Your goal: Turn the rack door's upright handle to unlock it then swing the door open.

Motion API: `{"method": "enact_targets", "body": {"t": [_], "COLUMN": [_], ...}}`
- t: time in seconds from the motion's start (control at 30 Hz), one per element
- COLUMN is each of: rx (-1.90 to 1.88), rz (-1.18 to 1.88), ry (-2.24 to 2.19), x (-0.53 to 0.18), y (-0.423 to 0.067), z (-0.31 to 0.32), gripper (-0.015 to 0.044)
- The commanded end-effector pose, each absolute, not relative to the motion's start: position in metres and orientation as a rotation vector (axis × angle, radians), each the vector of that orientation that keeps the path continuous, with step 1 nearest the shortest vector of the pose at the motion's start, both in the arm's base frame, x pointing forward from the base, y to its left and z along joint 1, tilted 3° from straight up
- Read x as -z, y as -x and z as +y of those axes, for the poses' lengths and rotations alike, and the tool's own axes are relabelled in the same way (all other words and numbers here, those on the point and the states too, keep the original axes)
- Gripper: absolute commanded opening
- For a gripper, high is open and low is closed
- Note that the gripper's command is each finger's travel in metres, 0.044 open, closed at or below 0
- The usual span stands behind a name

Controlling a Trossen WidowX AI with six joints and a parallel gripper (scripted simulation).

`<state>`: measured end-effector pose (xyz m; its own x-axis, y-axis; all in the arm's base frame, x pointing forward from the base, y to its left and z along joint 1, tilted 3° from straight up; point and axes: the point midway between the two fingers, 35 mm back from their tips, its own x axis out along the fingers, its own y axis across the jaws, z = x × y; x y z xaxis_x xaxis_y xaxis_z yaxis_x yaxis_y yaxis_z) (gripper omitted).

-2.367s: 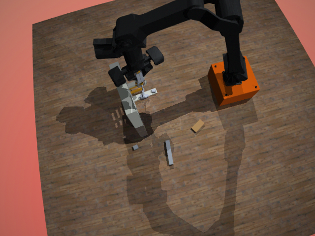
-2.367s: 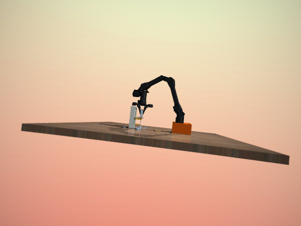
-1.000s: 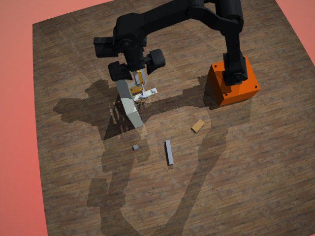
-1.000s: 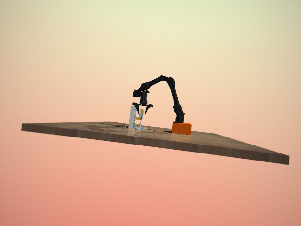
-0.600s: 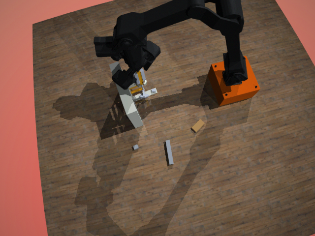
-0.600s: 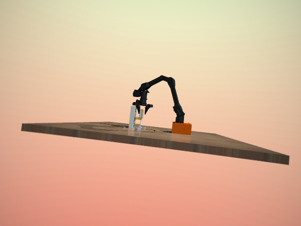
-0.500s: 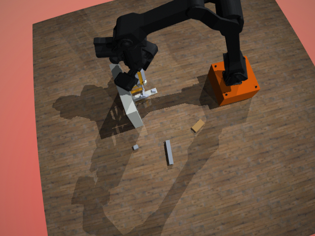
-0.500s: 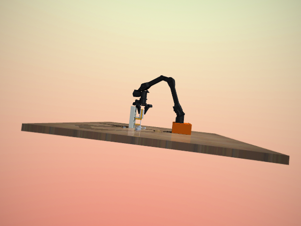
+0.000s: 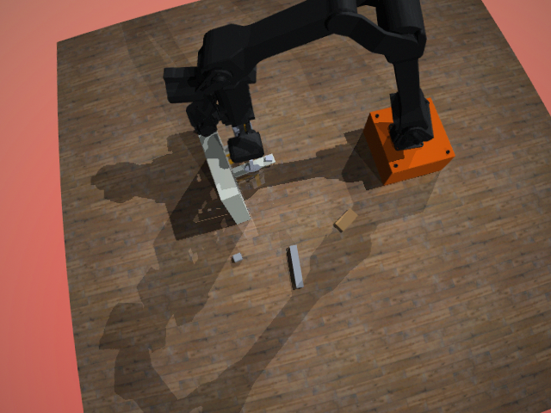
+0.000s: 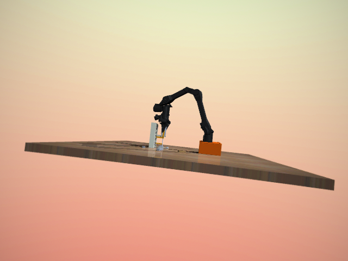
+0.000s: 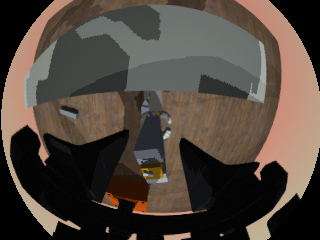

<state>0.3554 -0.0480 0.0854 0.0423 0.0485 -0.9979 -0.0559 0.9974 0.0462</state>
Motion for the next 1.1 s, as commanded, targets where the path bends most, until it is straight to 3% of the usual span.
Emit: {"method": "enact_targets", "body": {"t": [0.0,0.53,1.07], "rx": [-0.23,-0.821,-1.381], "rz": [1.51,1.347,1.001], "ry": [0.16,0.787,1.39], "x": [-0.0857,-0.0857,-0.0855], "y": [-0.3562,-0.3563,-0.3563], "z": [-0.0477,-0.0478,-0.0478], "gripper": [0.0295,0.0295,0.0295]}}
